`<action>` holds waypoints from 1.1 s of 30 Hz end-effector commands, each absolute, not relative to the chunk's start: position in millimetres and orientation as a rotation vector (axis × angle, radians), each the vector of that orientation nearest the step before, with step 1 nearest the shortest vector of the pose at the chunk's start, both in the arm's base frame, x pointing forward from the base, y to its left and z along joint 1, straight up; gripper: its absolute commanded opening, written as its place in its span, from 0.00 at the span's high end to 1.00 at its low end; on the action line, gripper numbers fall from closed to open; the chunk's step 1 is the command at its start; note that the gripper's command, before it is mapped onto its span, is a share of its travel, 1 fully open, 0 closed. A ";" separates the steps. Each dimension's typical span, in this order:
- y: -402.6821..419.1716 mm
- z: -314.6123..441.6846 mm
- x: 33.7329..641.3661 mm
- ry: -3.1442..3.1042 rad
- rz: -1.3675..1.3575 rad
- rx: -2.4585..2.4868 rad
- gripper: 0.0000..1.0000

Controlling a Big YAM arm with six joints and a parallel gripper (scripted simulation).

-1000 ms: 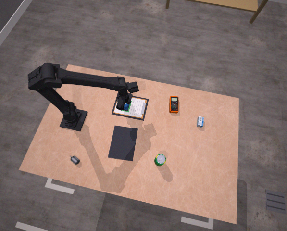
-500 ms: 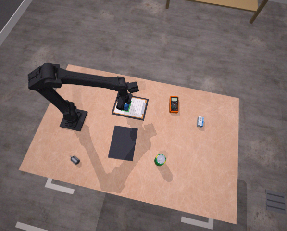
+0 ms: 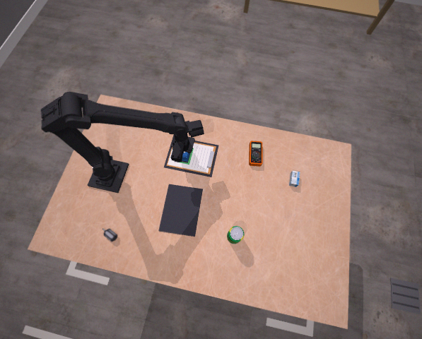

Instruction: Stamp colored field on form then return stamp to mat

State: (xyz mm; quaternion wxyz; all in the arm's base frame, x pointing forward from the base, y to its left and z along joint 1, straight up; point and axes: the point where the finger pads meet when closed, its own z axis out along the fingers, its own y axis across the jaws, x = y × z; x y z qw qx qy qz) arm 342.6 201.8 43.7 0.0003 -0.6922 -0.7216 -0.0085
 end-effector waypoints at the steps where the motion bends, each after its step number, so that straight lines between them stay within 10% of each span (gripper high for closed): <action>1: 200.7 14.0 344.7 -2.259 0.006 -2.176 0.72; 33: 200.6 11.0 344.7 -2.260 0.006 -2.175 0.72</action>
